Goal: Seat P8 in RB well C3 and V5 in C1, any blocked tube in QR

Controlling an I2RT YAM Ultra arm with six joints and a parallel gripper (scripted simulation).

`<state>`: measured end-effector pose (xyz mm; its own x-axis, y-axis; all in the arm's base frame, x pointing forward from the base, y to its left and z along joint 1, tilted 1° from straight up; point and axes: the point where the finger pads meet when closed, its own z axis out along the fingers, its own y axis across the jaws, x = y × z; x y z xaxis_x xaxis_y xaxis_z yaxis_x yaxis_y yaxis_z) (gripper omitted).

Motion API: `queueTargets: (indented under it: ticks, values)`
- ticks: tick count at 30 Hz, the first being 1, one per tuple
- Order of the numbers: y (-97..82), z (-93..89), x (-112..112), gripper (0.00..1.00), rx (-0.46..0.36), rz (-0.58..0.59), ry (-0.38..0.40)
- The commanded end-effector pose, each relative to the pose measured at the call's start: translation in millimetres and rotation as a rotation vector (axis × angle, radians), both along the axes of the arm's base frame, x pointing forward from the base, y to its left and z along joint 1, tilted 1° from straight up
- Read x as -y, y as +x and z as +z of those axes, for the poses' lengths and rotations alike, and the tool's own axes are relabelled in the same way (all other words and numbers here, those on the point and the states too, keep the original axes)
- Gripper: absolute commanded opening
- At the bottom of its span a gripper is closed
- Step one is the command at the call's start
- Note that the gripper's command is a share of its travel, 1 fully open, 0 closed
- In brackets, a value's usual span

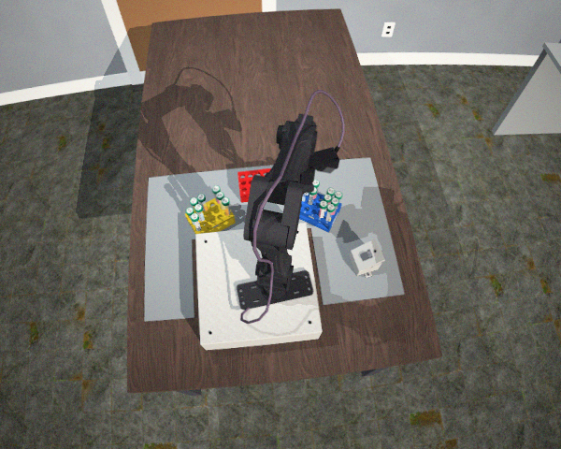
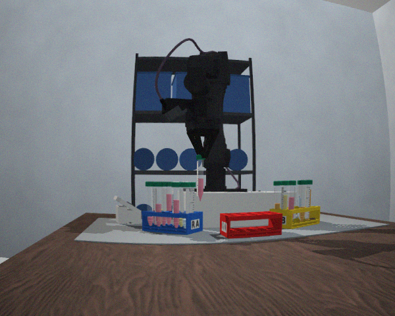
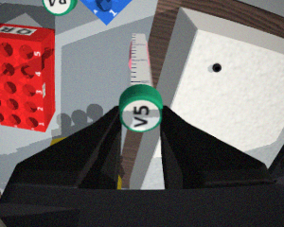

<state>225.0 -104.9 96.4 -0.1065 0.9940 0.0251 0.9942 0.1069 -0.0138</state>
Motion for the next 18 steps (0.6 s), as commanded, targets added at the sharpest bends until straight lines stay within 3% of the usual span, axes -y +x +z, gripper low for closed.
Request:
queueTargets:
  ticks: [1, 18]
  values:
    - [18.9, 3.7, -3, 0.00, 0.023, -0.026, -0.014]
    - [48.7, 3.9, -44, 0.00, 0.016, -0.026, -0.008]
